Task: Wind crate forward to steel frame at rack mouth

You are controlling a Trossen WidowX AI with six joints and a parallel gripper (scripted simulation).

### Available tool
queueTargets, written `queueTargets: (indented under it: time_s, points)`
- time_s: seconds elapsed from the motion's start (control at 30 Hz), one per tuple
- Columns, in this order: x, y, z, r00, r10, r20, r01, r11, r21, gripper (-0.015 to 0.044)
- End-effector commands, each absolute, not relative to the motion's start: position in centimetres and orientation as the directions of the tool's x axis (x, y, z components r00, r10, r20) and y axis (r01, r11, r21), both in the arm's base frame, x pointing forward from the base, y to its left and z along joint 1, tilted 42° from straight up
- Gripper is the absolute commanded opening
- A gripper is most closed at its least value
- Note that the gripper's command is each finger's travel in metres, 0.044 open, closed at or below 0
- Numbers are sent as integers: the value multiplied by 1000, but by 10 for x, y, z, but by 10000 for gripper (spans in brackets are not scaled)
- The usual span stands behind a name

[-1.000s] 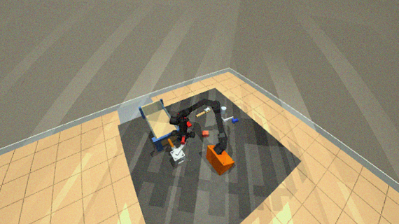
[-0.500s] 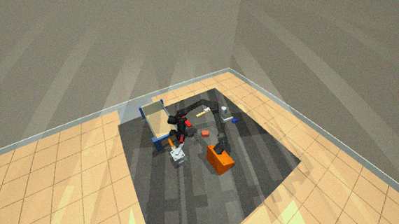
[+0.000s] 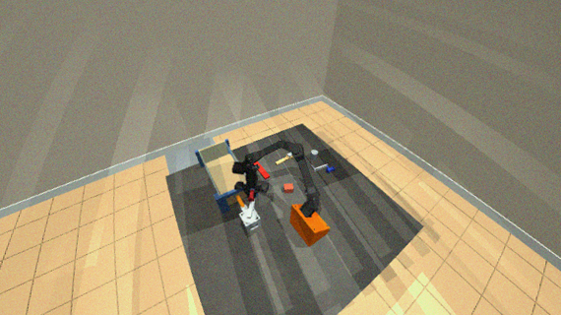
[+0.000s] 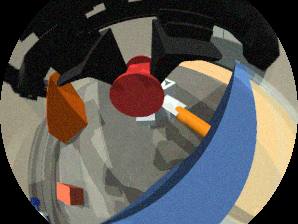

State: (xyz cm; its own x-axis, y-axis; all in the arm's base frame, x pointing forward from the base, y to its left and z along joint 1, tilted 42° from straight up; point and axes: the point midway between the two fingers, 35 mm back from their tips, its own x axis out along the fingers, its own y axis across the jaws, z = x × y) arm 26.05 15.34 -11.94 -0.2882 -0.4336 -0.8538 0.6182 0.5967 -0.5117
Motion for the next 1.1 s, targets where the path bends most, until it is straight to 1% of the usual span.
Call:
queueTargets:
  time_s: [0.0, 1.07]
  points:
    - [269, 166, -130, -271, -411, -871, 629, 609, -483, 0]
    - [279, 196, -154, -269, -409, -872, 630, 610, -481, 0]
